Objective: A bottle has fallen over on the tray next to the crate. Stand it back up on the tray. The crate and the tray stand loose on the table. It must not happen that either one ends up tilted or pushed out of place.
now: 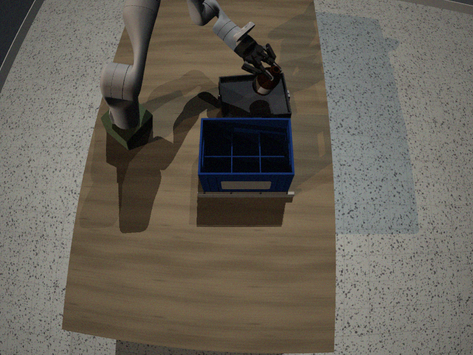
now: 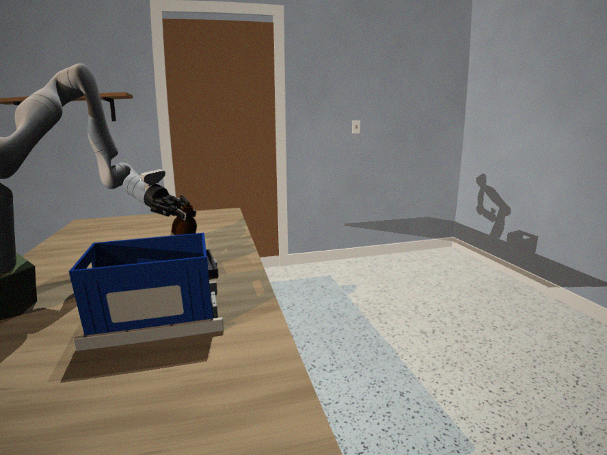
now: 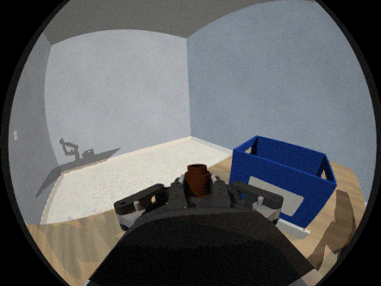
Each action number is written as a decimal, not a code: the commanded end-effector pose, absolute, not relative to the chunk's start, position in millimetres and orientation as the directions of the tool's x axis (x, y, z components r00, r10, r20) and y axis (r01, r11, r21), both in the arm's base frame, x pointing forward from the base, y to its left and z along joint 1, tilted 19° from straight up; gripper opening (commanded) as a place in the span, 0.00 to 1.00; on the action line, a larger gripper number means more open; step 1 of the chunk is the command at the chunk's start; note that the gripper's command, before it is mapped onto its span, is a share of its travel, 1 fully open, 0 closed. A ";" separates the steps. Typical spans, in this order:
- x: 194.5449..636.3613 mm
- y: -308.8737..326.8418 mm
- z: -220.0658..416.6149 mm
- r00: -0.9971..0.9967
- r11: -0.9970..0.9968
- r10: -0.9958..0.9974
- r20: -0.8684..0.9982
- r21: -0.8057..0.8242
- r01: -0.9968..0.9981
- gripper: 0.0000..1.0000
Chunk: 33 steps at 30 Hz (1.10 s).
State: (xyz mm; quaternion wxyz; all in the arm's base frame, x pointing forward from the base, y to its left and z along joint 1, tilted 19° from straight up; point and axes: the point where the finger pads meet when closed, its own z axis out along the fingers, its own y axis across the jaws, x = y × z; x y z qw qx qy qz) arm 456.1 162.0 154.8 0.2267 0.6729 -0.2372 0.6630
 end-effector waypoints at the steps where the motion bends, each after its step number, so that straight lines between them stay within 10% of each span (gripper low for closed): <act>1: 457.6 161.4 149.7 0.006 -0.784 -0.024 1.000 -0.015 -0.621 0.00; 33: 466.0 155.4 118.9 0.007 -0.784 -0.024 1.000 -0.015 -0.621 0.00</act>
